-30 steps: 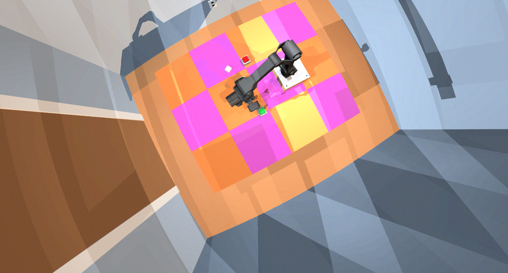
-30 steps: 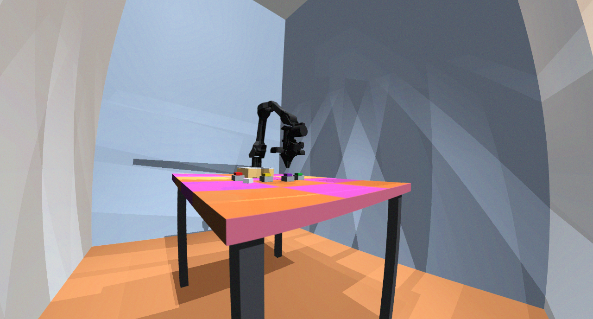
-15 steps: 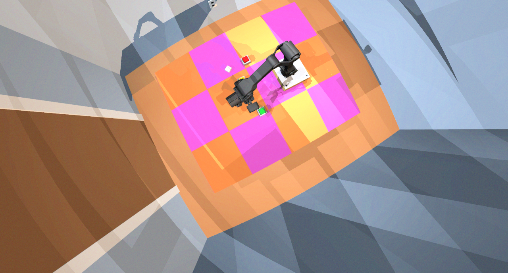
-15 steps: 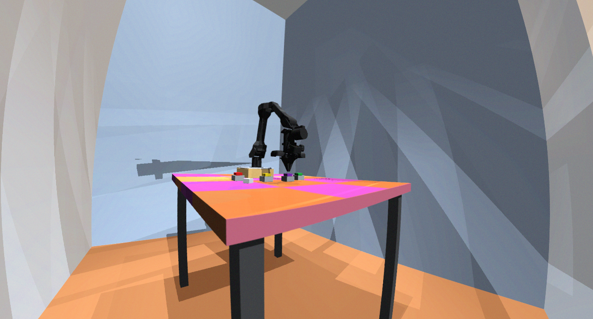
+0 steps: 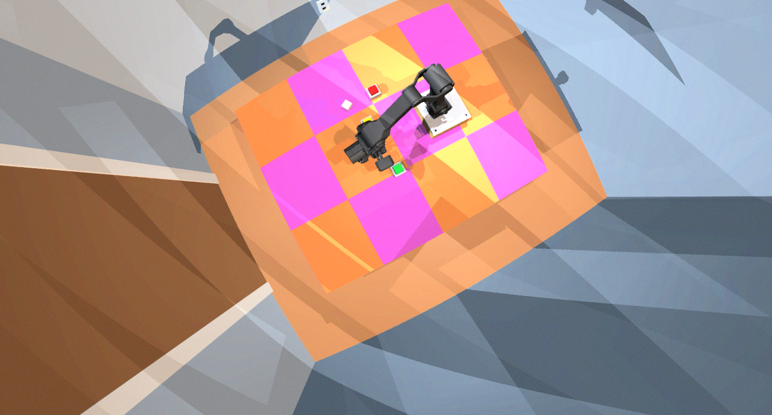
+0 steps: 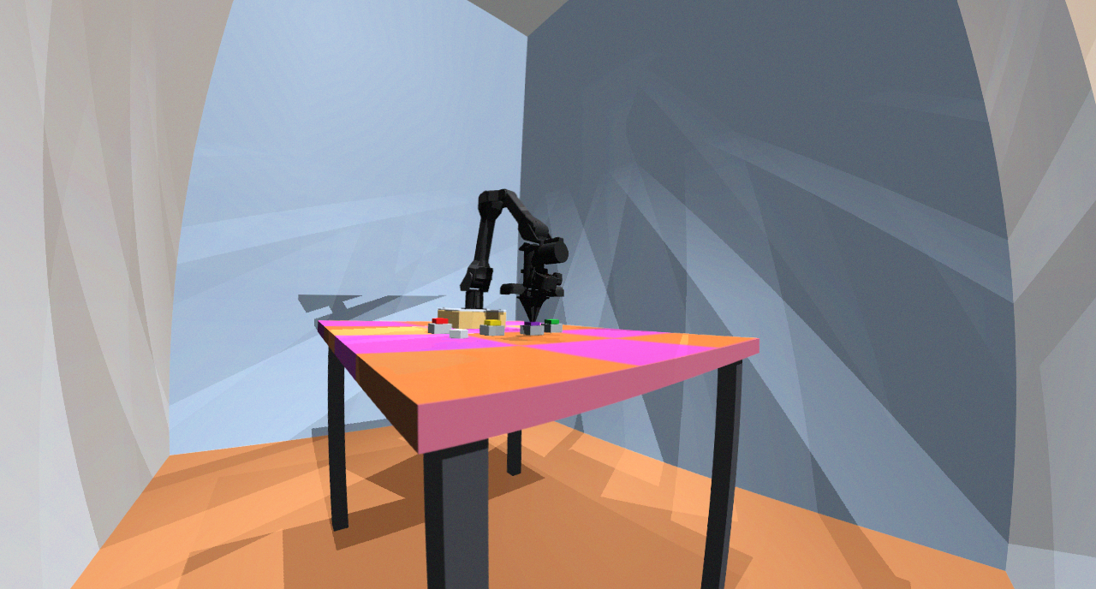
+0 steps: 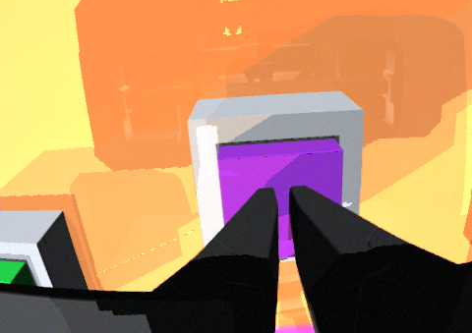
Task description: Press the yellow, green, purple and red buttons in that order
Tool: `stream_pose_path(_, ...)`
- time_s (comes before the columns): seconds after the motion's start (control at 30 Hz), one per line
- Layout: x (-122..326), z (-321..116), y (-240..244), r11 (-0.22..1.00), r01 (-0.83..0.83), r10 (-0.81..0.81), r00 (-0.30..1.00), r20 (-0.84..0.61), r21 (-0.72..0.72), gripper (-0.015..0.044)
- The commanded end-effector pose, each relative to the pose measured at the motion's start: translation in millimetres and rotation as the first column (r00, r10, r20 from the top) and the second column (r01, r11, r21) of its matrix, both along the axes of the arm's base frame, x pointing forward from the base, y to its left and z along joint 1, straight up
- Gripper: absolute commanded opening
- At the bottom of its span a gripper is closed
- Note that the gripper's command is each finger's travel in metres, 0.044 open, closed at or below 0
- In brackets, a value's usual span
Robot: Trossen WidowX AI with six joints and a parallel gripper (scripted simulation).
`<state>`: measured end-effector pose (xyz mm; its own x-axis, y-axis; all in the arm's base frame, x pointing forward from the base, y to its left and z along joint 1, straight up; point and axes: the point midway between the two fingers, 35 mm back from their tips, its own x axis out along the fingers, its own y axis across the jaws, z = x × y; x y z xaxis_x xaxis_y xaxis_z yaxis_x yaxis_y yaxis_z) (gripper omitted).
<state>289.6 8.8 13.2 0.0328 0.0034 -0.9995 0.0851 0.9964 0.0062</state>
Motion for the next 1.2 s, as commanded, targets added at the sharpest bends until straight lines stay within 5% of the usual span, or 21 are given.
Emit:
stream_pose_path(0.0,-1.9,-2.9,-0.1,1.000,-0.006,0.006,1.000,-0.009,0.000,0.0020)
stream_pose_path(0.57,-1.9,-2.9,-0.1,1.000,-0.006,0.006,1.000,-0.009,0.000,0.0020)
stream_pose_path(1.17,-3.7,91.5,-0.4,1.000,-0.006,0.006,1.000,-0.009,0.000,0.0020)
